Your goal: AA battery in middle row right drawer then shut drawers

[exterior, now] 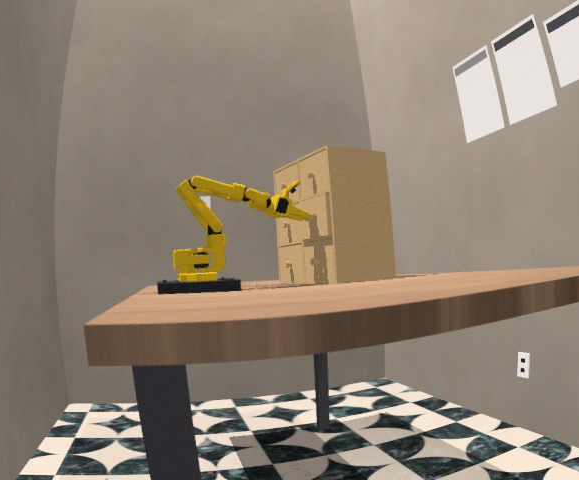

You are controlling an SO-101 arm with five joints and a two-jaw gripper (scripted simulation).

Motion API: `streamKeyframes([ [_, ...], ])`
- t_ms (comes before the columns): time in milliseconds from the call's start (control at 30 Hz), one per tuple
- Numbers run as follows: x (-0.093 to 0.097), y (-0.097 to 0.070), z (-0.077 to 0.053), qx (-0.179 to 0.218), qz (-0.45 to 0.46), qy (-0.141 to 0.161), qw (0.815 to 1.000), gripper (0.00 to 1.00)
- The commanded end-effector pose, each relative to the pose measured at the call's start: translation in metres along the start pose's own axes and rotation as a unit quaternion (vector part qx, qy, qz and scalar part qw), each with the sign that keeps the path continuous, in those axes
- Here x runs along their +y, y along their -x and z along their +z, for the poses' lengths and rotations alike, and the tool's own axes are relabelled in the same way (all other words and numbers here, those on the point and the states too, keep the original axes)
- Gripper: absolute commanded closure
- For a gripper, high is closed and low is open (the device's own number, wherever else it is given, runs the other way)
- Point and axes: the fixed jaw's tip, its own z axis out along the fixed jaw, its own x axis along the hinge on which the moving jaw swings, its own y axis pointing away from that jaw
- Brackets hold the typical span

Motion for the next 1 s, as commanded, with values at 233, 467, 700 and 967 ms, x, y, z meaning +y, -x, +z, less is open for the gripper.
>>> streamKeyframes([
  [233, 0.0006, 0.0027, 0.0041, -0.007, 0.0, 0.001, 1.0, 0.79],
  [467, 0.0006, 0.0027, 0.0041, -0.007, 0.0, 0.001, 1.0, 0.79],
  [700, 0.0007, 0.0033, 0.0044, -0.007, 0.0, 0.001, 1.0, 0.79],
  [967, 0.001, 0.0045, 0.005, -0.007, 0.0, 0.002, 1.0, 0.79],
])
